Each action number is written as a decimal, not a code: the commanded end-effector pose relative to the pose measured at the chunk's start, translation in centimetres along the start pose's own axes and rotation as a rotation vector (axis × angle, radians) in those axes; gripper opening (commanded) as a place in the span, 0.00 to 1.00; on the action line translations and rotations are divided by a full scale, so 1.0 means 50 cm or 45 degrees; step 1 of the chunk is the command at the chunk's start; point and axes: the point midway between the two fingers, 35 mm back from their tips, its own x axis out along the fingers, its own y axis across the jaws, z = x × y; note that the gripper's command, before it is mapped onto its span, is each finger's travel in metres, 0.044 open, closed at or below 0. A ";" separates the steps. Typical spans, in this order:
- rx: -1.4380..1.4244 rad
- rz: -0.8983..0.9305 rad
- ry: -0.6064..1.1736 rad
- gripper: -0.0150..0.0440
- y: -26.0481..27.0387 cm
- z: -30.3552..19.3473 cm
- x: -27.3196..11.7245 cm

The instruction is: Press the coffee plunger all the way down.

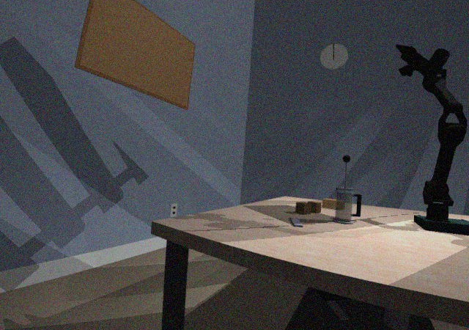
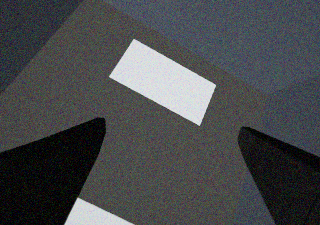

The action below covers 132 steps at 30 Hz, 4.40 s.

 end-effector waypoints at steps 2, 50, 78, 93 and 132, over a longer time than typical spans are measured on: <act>0.058 0.002 -0.006 1.00 0.004 0.007 0.000; 3.284 2.530 -1.452 1.00 -0.594 0.646 -0.446; 3.259 2.603 -1.425 1.00 -0.645 0.752 -0.543; 3.262 2.600 -1.426 1.00 -0.674 0.786 -0.540; 3.262 2.600 -1.426 0.46 -0.689 0.817 -0.568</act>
